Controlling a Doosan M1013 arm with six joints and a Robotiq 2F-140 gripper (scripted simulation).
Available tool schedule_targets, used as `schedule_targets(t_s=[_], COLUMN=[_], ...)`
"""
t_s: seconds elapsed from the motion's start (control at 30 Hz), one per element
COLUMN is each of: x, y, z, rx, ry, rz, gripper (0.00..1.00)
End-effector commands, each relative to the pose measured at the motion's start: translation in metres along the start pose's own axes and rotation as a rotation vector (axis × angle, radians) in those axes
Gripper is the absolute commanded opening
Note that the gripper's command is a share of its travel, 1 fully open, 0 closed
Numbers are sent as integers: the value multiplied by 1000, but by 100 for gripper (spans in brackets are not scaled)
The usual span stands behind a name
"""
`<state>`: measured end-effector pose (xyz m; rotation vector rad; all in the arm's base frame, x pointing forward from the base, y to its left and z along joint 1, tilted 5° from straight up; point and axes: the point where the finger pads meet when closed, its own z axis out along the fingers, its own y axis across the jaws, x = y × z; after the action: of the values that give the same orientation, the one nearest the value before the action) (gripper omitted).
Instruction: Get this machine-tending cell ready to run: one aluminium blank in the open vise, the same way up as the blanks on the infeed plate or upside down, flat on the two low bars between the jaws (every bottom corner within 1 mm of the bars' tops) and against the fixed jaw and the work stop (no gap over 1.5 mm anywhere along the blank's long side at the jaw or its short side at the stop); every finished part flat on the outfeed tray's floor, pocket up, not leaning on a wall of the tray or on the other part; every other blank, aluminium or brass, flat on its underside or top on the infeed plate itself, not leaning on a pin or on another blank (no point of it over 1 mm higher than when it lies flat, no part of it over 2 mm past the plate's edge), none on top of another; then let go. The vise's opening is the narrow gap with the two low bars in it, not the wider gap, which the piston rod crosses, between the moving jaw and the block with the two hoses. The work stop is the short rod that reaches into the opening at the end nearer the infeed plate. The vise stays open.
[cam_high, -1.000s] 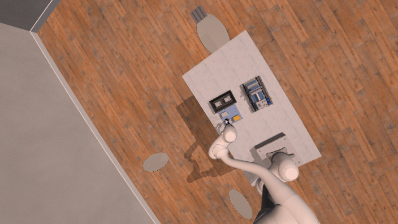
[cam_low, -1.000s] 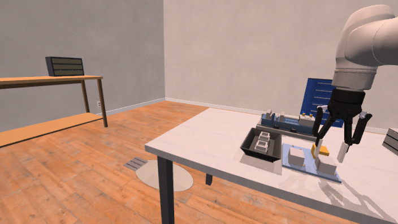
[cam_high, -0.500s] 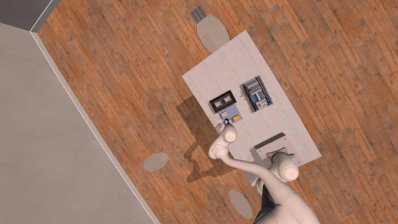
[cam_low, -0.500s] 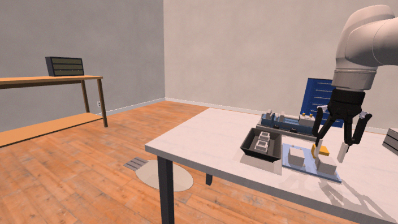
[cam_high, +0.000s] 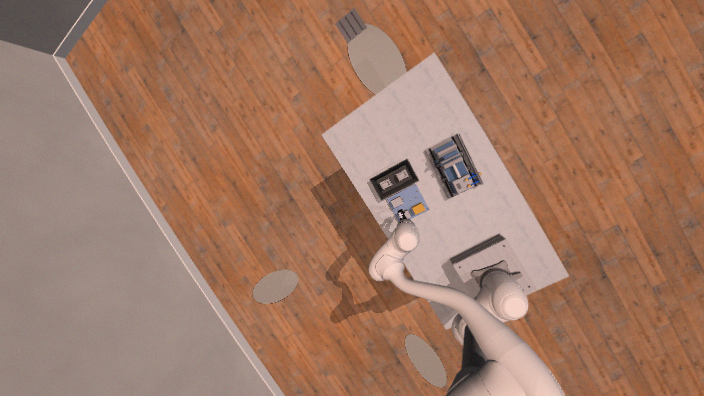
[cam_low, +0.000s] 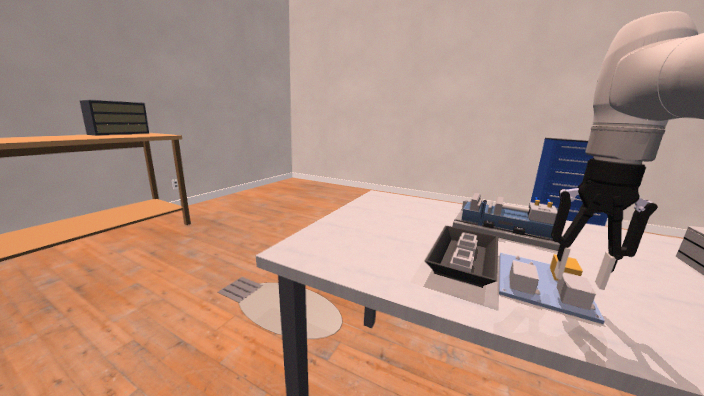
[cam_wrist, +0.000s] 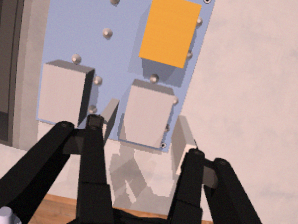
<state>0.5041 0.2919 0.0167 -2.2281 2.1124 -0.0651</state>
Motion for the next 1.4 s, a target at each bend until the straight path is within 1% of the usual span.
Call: schedule_targets(t_s=[0.0,0.7,1.37], x=[0,0,0], y=[0,0,0], z=[1,10,13], rx=[0,0,0], ry=[0,0,0], rz=[0,0,0], gripper=[40,40,40])
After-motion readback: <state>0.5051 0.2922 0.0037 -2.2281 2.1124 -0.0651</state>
